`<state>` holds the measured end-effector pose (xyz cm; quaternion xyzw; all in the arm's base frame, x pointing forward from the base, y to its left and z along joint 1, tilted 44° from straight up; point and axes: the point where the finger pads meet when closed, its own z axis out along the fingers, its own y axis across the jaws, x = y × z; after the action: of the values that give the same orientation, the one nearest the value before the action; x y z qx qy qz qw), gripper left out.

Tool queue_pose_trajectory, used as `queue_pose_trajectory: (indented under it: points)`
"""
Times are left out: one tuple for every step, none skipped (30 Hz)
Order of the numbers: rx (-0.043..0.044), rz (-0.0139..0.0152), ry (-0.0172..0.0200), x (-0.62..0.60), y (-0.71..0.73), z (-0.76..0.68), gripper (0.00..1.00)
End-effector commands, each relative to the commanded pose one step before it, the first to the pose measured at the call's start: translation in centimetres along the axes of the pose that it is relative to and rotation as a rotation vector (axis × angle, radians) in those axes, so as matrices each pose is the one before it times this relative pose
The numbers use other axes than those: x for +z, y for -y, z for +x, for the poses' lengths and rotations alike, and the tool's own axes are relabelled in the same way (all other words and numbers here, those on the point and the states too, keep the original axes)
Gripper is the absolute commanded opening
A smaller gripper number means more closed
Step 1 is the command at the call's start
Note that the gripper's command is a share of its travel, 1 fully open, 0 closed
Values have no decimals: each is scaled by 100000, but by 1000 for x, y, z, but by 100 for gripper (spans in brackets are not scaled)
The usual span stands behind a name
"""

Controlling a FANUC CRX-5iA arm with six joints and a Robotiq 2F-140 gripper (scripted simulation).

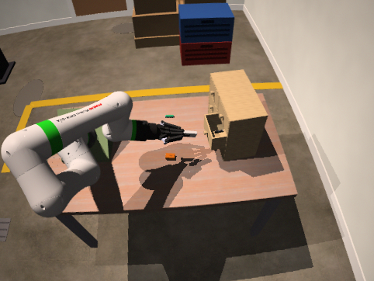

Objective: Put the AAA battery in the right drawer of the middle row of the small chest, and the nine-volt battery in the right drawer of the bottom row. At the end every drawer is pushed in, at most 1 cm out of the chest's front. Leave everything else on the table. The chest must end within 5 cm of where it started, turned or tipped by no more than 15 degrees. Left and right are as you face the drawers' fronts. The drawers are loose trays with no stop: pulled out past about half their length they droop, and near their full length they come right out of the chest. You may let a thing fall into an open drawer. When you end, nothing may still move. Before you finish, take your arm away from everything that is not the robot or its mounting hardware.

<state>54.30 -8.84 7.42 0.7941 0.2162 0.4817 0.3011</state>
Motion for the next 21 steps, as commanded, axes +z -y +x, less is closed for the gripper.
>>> queue_pose_trajectory:
  points:
    - [11, 5, -38, 93, 9, 62, 0]
    - [0, 0, 0, 41, 0, 15, 0]
    - [0, 0, 0, 46, 0, 16, 0]
    - [0, 0, 0, 50, 0, 18, 0]
    - [0, 0, 0, 54, 0, 19, 0]
    - [0, 0, 0, 59, 0, 21, 0]
    - [0, 0, 0, 64, 0, 24, 0]
    - [0, 0, 0, 68, 0, 25, 0]
    - [0, 0, 0, 73, 0, 27, 0]
    - [0, 0, 0, 77, 0, 28, 0]
    - [0, 0, 0, 82, 0, 29, 0]
    - [0, 0, 0, 86, 0, 31, 0]
    - [0, 0, 0, 92, 0, 34, 0]
    - [0, 0, 0, 96, 0, 35, 0]
    - [0, 0, 0, 0, 0, 0, 0]
    - [0, 0, 0, 0, 0, 0, 0]
    - [0, 0, 0, 101, 0, 37, 0]
    - [0, 0, 0, 105, 0, 38, 0]
    - [0, 0, 0, 110, 0, 40, 0]
    - [0, 0, 0, 115, 0, 42, 0]
    - [0, 0, 0, 119, 0, 43, 0]
